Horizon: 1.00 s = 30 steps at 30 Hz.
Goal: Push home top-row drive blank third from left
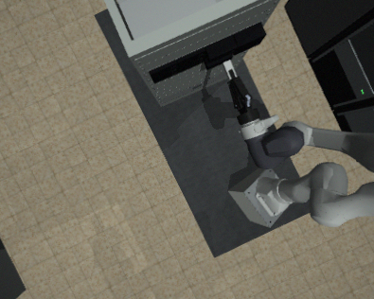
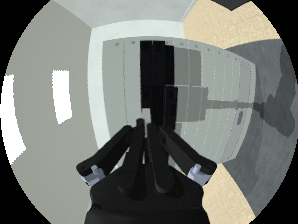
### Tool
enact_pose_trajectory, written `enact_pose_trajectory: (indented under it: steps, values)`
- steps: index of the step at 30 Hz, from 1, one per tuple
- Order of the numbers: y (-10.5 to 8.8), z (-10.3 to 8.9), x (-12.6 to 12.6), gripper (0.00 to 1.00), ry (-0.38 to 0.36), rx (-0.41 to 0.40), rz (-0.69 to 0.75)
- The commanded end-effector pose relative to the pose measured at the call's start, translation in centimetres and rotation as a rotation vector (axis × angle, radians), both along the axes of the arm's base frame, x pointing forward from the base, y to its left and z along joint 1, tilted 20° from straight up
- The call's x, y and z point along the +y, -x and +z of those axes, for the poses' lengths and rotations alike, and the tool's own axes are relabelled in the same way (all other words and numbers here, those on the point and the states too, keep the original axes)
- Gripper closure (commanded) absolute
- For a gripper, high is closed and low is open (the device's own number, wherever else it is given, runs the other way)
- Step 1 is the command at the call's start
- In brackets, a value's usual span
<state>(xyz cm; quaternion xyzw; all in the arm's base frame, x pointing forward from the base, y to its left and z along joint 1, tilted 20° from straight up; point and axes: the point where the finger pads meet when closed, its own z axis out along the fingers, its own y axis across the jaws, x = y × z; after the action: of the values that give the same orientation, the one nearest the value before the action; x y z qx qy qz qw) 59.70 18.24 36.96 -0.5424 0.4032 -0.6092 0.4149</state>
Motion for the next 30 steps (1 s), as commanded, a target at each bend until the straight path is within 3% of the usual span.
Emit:
enact_pose_trajectory:
  steps: [1,5,30]
  values:
    - [-1.21,-0.20,0.00,1.00,0.007,0.009,0.004]
    - [-1.97,-0.13,-0.03,1.00,0.007,0.009,0.004]
    - [-1.99,-0.13,-0.03,1.00,0.007,0.009,0.004]
